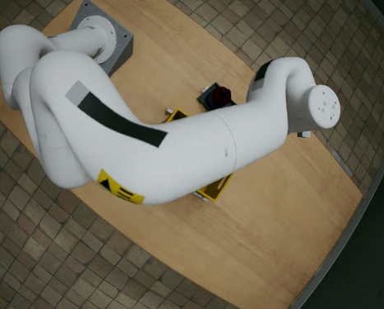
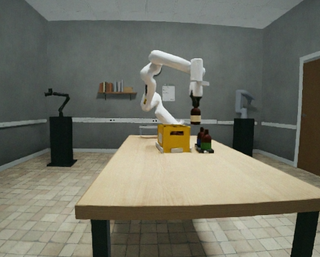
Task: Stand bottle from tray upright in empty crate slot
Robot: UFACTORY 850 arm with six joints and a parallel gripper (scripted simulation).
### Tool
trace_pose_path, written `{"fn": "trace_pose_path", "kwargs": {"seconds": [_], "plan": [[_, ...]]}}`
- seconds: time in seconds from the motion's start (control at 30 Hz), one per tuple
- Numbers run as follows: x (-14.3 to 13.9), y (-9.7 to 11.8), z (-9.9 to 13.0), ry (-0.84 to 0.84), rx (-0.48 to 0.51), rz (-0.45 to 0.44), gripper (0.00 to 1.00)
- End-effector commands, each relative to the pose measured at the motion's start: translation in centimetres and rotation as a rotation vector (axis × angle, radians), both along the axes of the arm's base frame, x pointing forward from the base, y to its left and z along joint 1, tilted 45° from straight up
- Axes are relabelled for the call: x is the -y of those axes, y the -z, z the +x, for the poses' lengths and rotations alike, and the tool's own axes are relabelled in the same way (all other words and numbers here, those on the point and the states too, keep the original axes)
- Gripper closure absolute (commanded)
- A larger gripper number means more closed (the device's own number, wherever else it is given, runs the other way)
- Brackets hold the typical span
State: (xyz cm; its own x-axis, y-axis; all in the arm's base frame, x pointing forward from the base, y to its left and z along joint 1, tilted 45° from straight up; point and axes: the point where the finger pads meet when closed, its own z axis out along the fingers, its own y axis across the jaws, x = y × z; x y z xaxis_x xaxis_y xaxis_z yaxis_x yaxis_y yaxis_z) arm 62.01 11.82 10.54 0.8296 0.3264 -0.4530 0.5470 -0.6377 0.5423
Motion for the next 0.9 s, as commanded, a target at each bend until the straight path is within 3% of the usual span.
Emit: {"fn": "trace_pose_path", "kwargs": {"seconds": [0.0, 0.87], "plan": [[0.5, -0.6, 0.2, -0.001, 0.002, 0.001, 1.0], [4.2, -4.2, 0.8, -0.001, 0.002, 0.001, 1.0]]}}
